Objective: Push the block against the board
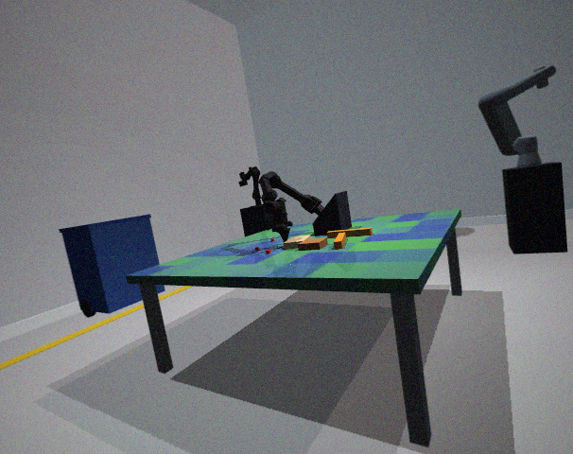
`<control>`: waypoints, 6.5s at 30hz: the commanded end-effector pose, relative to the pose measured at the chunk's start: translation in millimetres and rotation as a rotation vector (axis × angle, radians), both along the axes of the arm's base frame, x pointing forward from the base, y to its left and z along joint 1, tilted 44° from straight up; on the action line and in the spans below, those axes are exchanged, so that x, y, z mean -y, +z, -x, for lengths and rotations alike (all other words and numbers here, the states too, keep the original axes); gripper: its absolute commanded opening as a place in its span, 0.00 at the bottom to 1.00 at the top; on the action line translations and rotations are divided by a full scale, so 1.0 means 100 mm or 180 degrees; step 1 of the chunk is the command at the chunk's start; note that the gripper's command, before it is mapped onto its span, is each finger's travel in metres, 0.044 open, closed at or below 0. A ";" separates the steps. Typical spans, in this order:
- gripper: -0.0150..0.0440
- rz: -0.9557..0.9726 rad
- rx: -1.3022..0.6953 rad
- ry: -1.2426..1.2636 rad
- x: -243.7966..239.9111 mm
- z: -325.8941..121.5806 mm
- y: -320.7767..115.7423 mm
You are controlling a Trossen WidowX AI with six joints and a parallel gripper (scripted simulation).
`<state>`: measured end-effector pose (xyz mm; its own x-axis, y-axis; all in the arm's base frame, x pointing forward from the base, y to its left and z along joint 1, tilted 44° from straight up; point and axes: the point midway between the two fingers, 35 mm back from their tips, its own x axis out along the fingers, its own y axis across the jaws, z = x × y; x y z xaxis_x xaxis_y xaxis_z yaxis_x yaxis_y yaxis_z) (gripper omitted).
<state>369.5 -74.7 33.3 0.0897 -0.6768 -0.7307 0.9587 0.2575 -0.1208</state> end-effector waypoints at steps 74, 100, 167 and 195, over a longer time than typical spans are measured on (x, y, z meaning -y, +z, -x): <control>0.25 0.0320 -0.2909 0.3032 -0.76 1.13 -0.14; 0.25 0.0387 -0.3326 0.3458 -0.41 1.30 -0.62; 0.25 0.0387 -0.3313 0.3460 -0.53 0.69 -0.66; 0.25 0.0379 -0.3311 0.3470 -0.67 0.99 -0.46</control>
<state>267.1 -25.0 -28.3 0.0553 -0.6862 -0.7253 -0.2165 0.7009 -0.6796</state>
